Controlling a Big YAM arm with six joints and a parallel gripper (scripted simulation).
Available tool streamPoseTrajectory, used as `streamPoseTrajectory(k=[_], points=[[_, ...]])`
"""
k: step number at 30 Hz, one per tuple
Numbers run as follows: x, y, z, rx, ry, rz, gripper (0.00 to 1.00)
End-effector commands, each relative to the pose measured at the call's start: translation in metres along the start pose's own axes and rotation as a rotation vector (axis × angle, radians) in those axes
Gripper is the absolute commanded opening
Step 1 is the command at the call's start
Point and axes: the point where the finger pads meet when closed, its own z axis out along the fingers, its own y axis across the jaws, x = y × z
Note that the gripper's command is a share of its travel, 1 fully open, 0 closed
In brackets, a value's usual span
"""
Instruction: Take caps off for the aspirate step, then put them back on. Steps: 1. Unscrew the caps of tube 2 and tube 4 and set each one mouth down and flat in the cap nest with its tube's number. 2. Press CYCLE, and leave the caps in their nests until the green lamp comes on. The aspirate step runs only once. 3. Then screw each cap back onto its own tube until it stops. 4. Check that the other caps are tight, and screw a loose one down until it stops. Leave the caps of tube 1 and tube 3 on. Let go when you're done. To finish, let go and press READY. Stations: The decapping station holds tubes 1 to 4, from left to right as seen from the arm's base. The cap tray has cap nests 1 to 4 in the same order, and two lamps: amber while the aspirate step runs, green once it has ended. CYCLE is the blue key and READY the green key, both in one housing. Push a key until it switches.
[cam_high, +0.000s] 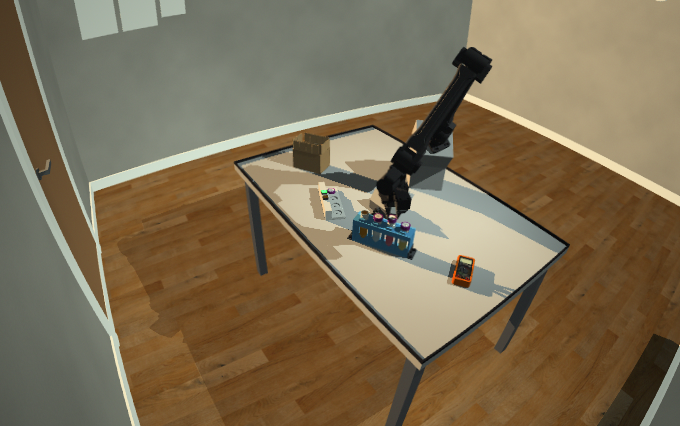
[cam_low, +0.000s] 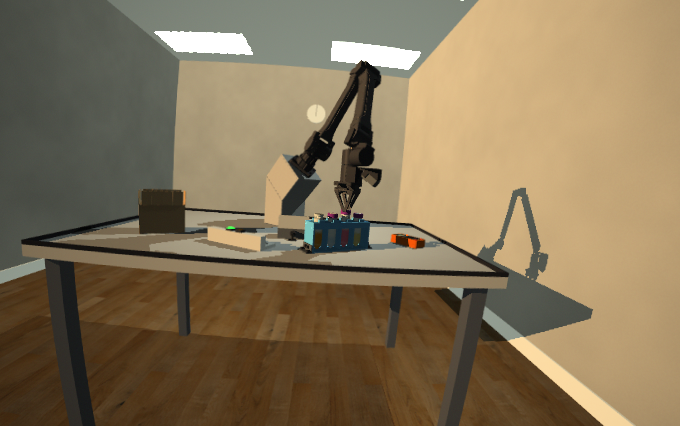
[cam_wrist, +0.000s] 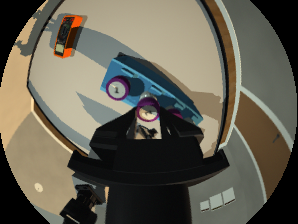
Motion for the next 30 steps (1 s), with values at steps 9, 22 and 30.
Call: streamPoseTrajectory(k=[9, 22, 30], points=[[-0.0192, -0.0070, -0.0059, 0.024, -0.034, -0.014, 0.00], [-0.0161, -0.0034, -0.0062, 0.023, -0.033, -0.014, 0.00], [-0.0142, -0.0012, -0.0062, 0.021, -0.032, -0.014, 0.00]])
